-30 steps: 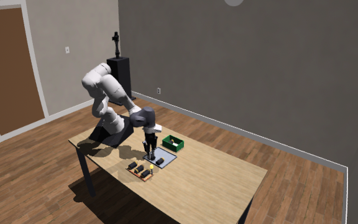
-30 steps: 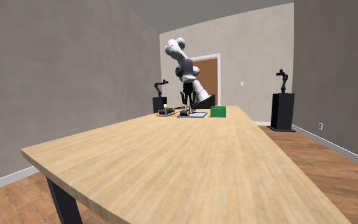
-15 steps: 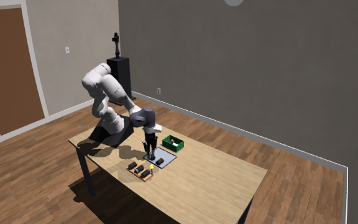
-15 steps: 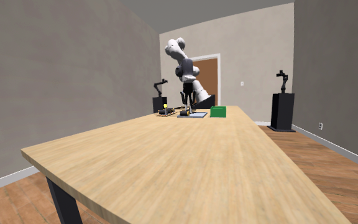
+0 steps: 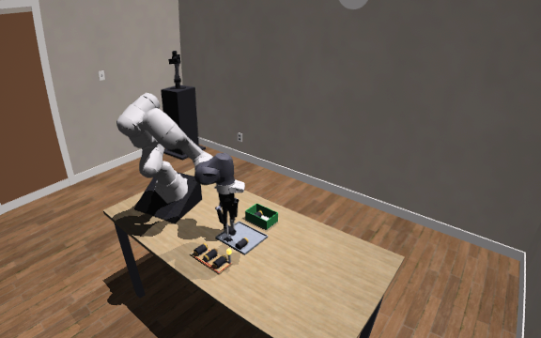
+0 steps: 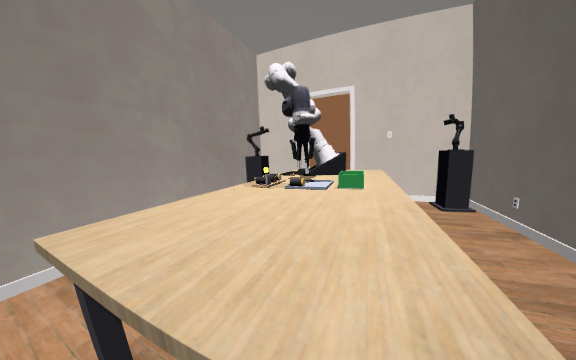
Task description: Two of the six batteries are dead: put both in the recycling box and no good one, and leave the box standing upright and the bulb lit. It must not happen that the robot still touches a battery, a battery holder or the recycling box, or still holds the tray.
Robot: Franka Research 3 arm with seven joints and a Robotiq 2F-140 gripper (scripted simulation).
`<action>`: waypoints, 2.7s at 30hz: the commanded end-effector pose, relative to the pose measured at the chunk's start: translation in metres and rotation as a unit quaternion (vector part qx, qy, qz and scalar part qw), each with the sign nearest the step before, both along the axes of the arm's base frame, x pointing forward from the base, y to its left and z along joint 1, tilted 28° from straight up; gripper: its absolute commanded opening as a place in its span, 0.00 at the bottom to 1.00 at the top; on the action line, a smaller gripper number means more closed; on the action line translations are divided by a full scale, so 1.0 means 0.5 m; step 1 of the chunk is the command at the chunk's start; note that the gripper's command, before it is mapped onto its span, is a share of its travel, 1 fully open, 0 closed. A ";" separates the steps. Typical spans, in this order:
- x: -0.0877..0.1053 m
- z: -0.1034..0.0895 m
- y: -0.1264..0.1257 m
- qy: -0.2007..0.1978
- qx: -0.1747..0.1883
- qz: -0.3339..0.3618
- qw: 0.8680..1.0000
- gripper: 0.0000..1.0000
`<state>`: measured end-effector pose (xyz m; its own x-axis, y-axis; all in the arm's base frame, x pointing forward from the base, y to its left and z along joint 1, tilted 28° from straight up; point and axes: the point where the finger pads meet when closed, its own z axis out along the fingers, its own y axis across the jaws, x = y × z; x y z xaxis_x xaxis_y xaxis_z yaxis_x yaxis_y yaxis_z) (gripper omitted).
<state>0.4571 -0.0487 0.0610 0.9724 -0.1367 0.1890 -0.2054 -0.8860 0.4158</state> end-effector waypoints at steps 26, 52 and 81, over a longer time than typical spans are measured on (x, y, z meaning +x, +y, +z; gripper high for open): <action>-0.026 0.136 0.064 0.004 -0.006 -0.010 1.000 0.16; -0.026 0.136 0.064 -0.249 0.053 -0.508 0.823 0.16; -0.011 0.118 0.104 -0.288 0.062 -0.583 0.757 0.16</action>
<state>0.4468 -0.0073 0.1219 -0.0180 -0.8867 0.4621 -0.9961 -0.0239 -0.0848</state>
